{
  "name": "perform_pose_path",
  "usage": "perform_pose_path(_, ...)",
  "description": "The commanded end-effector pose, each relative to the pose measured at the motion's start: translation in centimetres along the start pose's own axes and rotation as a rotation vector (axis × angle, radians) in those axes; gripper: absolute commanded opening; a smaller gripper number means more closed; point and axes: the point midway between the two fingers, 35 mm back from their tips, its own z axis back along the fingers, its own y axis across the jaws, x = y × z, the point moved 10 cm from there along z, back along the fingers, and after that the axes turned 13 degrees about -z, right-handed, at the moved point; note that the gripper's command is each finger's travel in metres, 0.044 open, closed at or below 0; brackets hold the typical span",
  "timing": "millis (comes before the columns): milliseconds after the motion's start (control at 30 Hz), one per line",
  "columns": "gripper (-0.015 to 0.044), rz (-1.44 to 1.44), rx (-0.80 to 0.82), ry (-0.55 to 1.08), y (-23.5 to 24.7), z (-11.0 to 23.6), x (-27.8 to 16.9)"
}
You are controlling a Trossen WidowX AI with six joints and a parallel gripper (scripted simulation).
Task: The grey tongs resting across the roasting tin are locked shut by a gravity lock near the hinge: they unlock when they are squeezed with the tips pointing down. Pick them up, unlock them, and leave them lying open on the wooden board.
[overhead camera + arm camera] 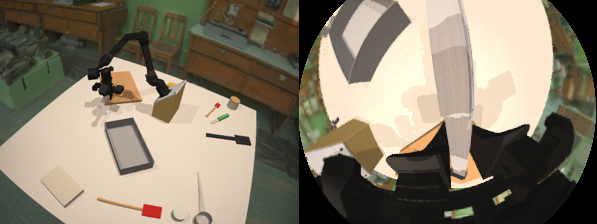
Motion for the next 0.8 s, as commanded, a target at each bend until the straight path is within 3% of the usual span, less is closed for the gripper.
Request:
perform_pose_path(0,-0.015,0.034,0.012,-0.01,-0.8,-0.2,-1.3)
perform_pose_path(767,-0.015,0.216,0.013,-0.042,-3.6,-0.3,-8.8)
